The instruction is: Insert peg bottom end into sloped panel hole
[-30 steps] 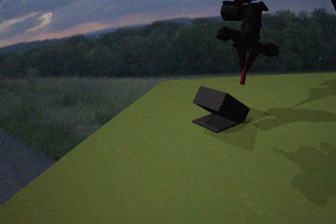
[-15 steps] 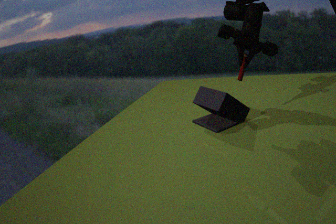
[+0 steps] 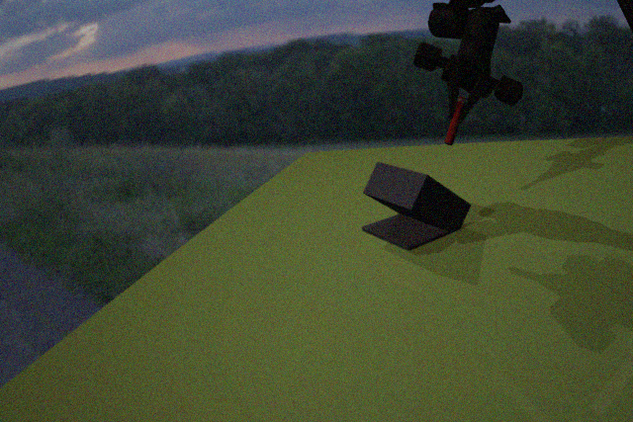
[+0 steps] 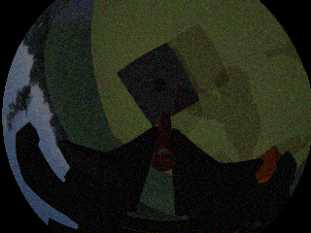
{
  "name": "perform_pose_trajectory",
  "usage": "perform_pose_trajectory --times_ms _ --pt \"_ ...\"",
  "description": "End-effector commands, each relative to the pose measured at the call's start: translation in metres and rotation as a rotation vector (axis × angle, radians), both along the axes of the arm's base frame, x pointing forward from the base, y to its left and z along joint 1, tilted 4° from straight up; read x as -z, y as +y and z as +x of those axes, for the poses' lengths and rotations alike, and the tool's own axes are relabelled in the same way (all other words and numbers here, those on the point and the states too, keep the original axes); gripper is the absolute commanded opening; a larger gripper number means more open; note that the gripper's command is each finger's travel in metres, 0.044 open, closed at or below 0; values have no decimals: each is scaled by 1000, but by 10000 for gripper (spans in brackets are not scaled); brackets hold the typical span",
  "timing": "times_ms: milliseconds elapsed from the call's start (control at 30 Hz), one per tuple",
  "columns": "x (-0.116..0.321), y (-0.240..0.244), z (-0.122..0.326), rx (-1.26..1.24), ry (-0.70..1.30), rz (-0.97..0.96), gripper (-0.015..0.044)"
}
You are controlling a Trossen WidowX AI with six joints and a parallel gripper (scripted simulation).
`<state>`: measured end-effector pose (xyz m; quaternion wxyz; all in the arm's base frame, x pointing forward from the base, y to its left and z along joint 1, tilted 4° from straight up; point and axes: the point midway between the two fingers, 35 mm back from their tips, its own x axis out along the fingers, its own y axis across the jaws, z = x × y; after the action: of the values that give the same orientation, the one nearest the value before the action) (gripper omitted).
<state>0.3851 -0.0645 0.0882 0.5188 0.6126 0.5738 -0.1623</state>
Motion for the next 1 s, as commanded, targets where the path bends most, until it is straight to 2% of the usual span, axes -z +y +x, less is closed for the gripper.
perform_pose_trajectory --times_ms 0,333,967 --pt "0 -7 2 28 4 20 0" --pt "-1 -25 5 99 5 57 0" --pt "27 -14 21 134 3 77 0"
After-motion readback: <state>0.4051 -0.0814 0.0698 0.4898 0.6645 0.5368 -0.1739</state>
